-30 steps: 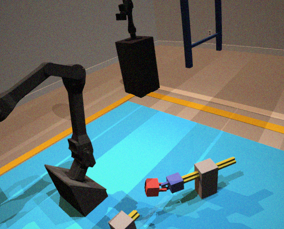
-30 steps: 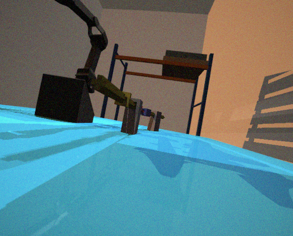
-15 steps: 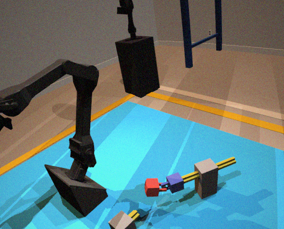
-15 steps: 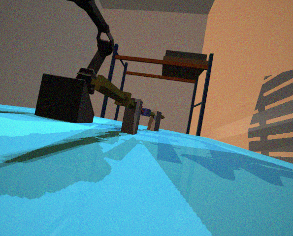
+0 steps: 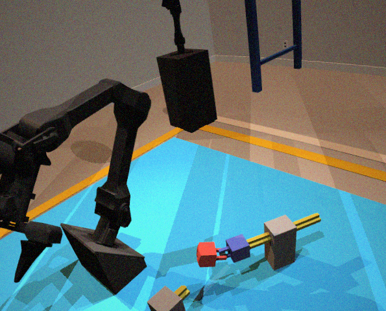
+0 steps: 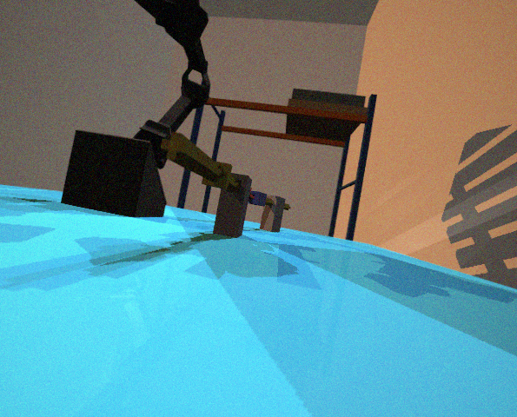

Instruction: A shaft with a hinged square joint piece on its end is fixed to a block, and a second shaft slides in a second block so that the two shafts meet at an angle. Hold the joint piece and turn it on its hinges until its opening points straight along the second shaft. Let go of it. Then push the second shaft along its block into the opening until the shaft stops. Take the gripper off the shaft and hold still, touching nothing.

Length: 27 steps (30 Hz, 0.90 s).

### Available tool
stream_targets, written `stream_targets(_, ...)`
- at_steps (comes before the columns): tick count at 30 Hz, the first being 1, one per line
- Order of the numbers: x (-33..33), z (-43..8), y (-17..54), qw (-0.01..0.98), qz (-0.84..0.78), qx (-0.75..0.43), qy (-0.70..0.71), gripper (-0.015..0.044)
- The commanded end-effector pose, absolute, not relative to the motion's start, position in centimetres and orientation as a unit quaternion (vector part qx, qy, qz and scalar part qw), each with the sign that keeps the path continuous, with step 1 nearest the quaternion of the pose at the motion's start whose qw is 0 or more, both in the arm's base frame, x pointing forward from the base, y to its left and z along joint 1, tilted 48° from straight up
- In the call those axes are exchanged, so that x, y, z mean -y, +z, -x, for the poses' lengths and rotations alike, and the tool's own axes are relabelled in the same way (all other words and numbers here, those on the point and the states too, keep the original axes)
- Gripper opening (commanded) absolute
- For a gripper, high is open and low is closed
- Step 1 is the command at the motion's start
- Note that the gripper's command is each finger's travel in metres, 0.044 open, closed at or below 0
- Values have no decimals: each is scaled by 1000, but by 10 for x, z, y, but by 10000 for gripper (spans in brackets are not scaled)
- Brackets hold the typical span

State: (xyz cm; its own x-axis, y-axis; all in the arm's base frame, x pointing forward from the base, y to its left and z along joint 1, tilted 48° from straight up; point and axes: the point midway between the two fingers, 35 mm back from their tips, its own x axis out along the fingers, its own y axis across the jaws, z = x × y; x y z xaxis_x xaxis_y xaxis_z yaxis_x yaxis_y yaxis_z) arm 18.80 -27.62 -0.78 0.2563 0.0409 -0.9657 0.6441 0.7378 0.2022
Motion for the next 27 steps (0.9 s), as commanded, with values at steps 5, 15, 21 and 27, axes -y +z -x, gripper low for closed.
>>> stream_targets(5,215,-208,17,743,-279,-605,-70,440)
stream_targets(15,137,-218,52,731,-260,-624,96,440)
stream_targets(21,90,-216,78,714,-252,-624,193,440)
stream_targets(27,44,-208,108,690,-247,-616,289,440)
